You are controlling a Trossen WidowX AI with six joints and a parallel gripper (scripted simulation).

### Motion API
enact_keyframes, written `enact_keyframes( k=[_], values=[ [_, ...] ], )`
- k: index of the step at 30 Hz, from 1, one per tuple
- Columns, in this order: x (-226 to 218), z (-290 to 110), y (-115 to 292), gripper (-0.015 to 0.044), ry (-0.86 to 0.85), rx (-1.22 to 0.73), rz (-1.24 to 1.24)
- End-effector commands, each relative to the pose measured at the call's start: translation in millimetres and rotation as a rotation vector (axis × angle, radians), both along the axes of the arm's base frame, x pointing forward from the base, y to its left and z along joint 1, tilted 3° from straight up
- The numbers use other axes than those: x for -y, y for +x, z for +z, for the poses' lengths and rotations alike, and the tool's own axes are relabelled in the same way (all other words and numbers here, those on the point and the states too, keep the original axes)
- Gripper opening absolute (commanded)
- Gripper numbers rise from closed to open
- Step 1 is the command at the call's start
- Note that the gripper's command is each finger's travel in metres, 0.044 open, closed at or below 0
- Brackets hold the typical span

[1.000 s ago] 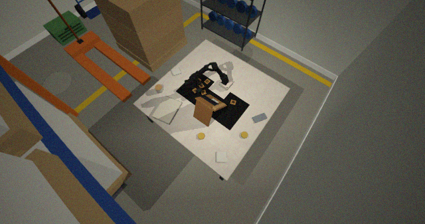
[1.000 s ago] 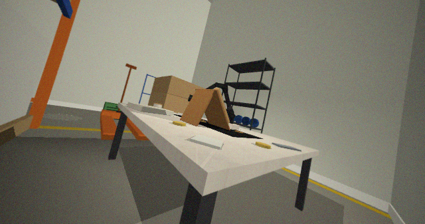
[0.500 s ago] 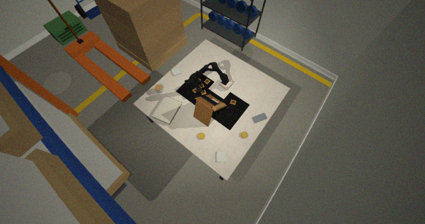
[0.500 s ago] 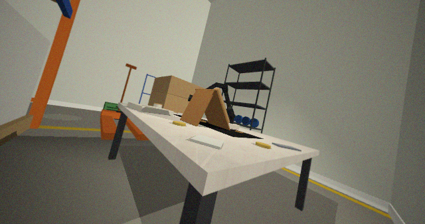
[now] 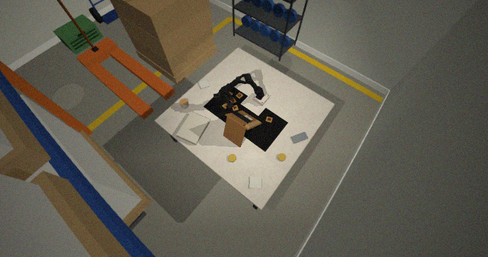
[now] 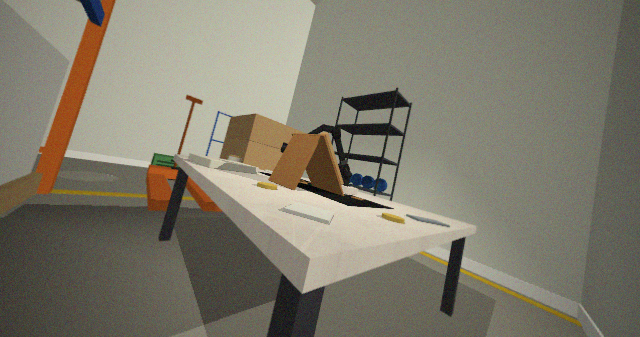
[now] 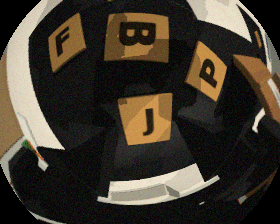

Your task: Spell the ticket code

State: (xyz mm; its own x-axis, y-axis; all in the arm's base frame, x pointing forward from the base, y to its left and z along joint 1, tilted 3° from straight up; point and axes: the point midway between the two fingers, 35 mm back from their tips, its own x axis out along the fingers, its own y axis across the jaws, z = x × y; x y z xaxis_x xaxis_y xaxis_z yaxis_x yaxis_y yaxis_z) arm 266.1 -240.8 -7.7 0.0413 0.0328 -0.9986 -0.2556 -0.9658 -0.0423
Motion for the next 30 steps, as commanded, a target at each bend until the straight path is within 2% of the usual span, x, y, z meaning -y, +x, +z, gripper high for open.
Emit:
enact_keyframes(
  k=[1, 12, 14, 25, 30],
  values=[
    [-0.3, -1.1, -1.0, 0.0340, 0.000, -0.005, -0.004],
    [-0.3, -1.1, -1.0, 0.0340, 0.000, -0.005, -0.004],
    [-0.3, -1.1, -1.0, 0.0288, 0.000, -0.005, -0.004],
    [-0.3, -1.1, -1.0, 0.0214, 0.000, -0.005, -0.004],
    [-0.2, 3.4, -0.5, 0.0083, 0.000, -0.004, -0.004]
  ],
)
